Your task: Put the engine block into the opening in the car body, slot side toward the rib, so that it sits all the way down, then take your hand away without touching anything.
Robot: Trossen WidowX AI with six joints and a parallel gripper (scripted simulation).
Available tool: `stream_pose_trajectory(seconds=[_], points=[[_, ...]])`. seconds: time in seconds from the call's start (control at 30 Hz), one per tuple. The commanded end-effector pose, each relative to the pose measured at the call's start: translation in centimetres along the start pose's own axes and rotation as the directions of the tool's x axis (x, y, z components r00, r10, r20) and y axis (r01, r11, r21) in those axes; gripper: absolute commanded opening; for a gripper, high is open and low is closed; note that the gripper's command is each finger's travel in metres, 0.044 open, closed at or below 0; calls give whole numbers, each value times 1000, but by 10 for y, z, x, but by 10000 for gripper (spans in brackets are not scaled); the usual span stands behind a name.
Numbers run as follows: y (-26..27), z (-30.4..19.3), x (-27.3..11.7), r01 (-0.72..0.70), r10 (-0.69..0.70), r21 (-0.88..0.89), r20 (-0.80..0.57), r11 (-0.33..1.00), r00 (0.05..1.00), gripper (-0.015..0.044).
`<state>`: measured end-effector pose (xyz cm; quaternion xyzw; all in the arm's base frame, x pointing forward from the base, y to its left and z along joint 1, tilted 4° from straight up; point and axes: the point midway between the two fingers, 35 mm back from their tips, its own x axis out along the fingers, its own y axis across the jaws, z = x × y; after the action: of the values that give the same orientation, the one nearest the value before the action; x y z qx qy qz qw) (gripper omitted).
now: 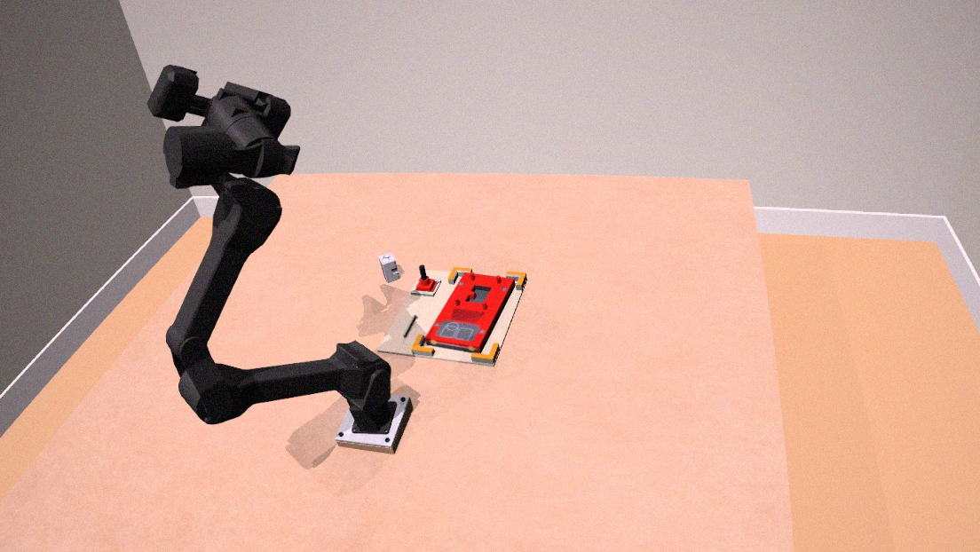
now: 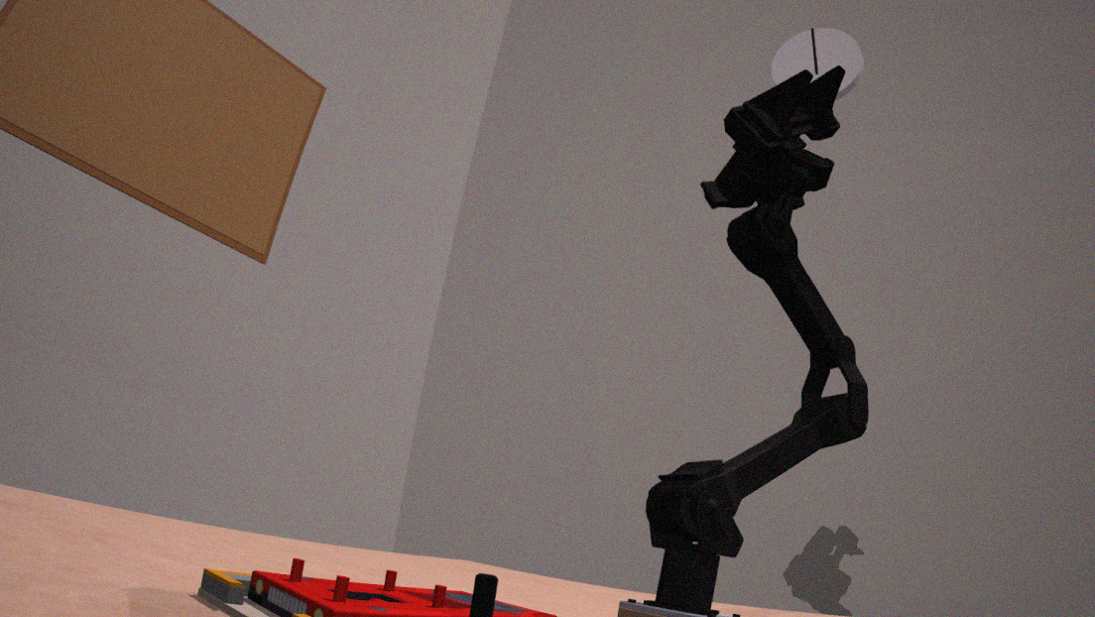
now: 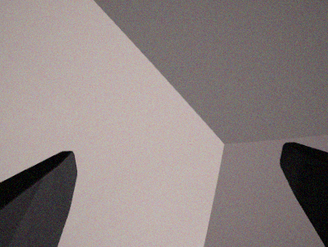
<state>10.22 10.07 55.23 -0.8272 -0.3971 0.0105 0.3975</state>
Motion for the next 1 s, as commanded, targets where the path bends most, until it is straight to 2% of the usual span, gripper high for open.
stream_pose_trajectory(seconds=[0.0,0.17,0.47,0.97], points=[[0,0,0,0,0,0,0,1000,1000,426],[9,-13,3,-1,2,52,-22,999,1000,440],[57,-60,19,-14,41,269,-96,963,995,440],[156,-91,61,-111,201,588,-91,801,975,440]])
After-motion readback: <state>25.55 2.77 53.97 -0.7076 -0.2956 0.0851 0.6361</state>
